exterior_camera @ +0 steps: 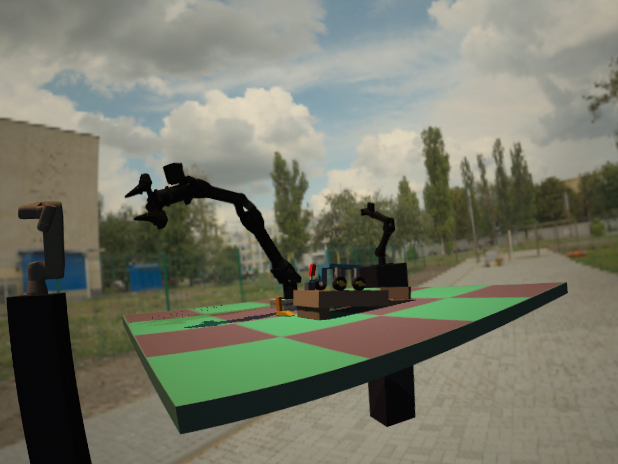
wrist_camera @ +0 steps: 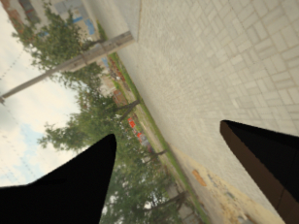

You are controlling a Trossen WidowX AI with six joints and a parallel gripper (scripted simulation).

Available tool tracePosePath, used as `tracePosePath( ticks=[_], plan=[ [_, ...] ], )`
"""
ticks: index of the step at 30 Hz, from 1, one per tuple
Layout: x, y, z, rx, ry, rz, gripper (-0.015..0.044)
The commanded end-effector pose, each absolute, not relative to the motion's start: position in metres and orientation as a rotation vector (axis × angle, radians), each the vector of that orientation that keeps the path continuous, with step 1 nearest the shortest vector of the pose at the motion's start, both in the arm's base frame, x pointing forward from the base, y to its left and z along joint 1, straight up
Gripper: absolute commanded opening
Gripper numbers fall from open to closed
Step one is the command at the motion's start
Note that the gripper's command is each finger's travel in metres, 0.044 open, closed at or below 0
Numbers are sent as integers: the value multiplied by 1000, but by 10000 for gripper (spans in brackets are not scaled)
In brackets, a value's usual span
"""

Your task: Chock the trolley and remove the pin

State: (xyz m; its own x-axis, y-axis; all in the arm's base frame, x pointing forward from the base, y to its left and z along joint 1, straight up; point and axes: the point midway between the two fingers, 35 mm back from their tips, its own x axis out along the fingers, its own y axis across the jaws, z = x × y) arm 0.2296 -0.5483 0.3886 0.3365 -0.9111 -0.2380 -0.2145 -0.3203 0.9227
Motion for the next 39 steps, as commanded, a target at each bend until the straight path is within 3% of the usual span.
tracePosePath(
  ticks=[1, 8, 23, 39],
  plan=[
    [230, -548, 388, 1748, -998, -1037, 374],
    [250, -524, 368, 1546, -683, -1157, 190],
    [287, -458, 319, 1009, 50, -1187, 190],
    [305, -377, 267, 377, 709, -886, 190]
  ],
)
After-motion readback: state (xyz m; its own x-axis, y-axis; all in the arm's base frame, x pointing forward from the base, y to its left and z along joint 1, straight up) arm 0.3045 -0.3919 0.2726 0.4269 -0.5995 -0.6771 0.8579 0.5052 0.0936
